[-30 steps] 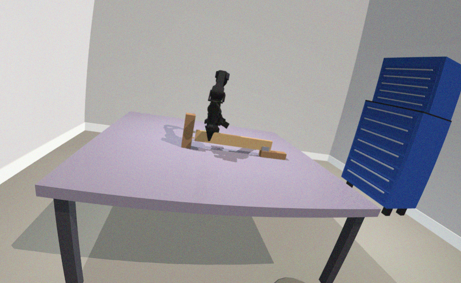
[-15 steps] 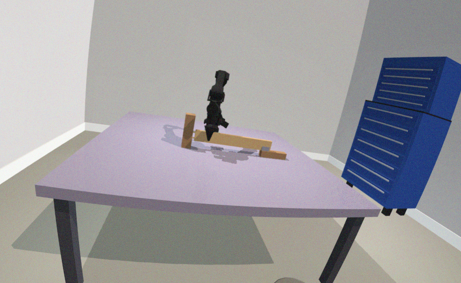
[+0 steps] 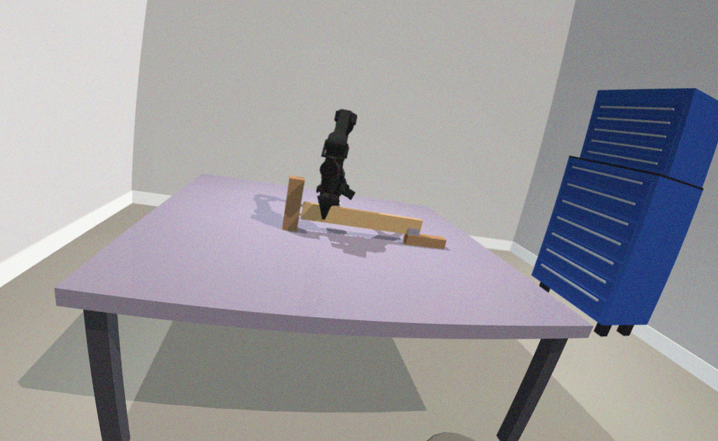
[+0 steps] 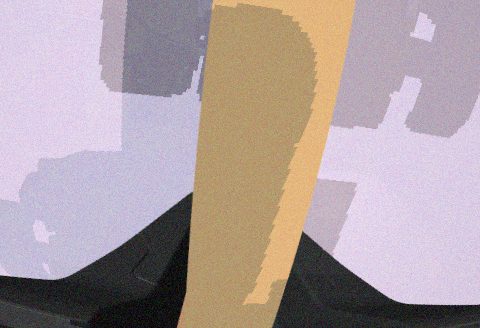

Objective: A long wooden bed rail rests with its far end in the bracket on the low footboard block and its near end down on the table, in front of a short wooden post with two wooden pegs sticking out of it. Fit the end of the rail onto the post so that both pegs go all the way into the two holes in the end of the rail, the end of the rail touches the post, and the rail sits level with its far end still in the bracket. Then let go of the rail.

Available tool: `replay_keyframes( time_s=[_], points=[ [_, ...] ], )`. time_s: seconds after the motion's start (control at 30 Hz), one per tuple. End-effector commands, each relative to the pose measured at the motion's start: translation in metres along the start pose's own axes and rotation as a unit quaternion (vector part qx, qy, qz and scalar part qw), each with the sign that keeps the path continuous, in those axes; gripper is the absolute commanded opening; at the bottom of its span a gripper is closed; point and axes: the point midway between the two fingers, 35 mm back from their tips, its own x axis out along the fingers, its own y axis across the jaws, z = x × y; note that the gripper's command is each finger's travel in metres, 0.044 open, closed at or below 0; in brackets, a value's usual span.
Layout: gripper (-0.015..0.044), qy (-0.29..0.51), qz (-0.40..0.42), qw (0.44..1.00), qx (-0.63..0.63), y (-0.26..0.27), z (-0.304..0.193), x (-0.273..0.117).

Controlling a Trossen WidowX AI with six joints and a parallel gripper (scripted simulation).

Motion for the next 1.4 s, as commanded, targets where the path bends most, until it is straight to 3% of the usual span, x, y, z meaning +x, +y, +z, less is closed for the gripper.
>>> replay_keyframes(
  time_s=[0.0,1.3,1.37],
  points=[
    [0.0,0.001,-0.001,1.0,0.0,0.0,-0.003,0.0],
    [0.0,0.002,-0.001,1.0,0.0,0.0,-0.015,-0.001],
    [0.0053,-0.002,0.0,1.0,-0.001,0.0,-0.009,0.0]
  ],
)
